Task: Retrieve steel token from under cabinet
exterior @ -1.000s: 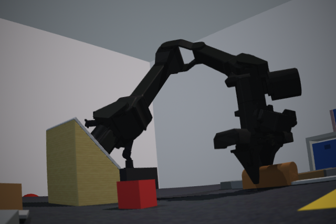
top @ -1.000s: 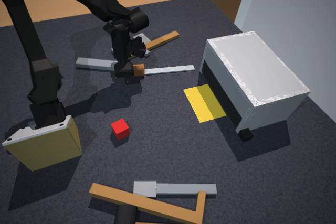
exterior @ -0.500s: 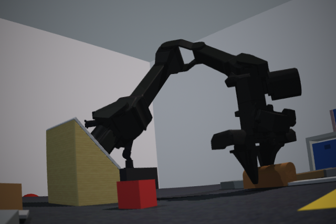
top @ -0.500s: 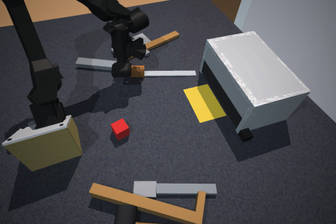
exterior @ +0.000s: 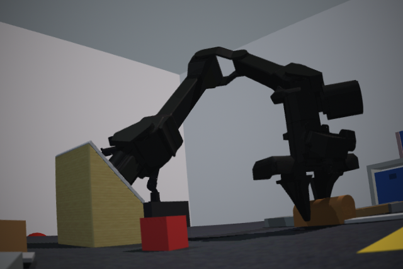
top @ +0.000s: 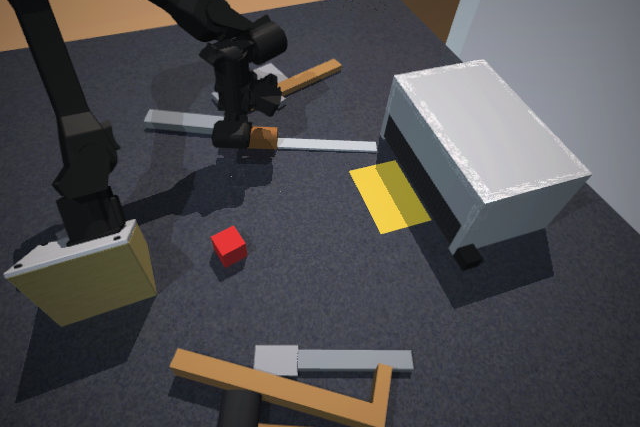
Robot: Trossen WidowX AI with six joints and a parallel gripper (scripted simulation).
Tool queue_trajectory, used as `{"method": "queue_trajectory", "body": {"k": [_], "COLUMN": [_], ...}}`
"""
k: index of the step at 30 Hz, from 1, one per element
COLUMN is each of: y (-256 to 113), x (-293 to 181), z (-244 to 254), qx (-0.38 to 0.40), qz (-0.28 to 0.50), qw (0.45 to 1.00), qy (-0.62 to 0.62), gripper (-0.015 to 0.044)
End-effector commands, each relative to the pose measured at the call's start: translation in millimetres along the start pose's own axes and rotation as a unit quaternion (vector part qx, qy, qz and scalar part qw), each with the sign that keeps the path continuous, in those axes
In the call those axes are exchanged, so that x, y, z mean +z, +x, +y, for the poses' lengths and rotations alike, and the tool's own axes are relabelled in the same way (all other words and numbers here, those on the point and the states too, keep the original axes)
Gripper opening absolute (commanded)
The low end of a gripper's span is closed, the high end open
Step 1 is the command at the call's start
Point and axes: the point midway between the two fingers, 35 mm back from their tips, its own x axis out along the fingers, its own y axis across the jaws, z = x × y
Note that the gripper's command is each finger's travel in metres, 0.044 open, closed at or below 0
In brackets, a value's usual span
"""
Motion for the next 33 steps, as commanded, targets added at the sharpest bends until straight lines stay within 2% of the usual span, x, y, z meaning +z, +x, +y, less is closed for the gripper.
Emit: {"method": "queue_trajectory", "body": {"k": [1,6,10,13,29,33], "y": [0.0,0.1,0.1,0.1,4.0,1.7], "x": [0.0,0.1,0.1,0.1,-3.7,-0.6], "z": [0.0,-0.1,-0.1,-0.1,-0.6,1.3], "qx": [0.0,0.0,0.0,0.001,0.002,0.003], "qz": [0.0,0.0,0.0,-0.002,-0.002,-0.002], "qw": [1.0,1.0,1.0,1.0,1.0,1.0], "qy": [0.0,0.0,0.0,0.0,-0.001,-0.002], "gripper": [0.0079,0.02,0.02,0.027,0.027,0.0165]}}
